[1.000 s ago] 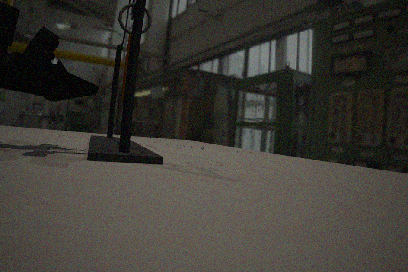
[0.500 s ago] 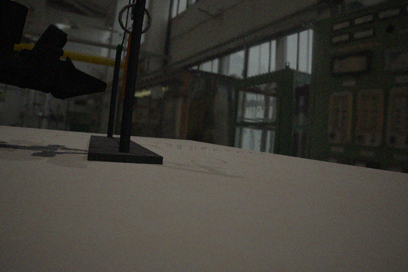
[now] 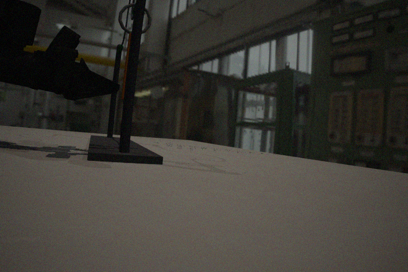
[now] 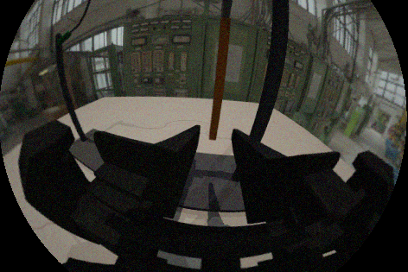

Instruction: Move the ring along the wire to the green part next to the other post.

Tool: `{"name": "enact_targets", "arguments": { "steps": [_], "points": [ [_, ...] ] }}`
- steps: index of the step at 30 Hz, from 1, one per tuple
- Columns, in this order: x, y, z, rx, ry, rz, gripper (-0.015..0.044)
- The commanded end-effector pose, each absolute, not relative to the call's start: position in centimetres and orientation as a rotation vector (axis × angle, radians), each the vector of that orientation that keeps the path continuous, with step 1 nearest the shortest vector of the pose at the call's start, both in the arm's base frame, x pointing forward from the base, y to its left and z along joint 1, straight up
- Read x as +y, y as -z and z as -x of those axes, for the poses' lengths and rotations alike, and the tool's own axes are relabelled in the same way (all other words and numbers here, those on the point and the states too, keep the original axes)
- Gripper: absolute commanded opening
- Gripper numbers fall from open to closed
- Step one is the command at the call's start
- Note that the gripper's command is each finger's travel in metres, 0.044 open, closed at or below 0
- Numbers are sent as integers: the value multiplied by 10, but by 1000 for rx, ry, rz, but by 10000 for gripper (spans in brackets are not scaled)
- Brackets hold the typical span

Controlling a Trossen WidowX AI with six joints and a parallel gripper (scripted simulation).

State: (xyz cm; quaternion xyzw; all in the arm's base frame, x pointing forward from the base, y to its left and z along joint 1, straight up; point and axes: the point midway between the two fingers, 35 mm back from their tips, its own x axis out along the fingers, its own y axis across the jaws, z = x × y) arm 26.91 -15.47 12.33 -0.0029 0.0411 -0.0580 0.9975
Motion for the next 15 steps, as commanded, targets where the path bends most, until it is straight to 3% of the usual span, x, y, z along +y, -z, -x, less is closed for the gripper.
{"name": "enact_targets", "arguments": {
  "steps": [1,15],
  "points": [
    [-157,-125,-277,76,118,8,160],
    [-159,-123,-299,74,118,7,160]
  ]
}}
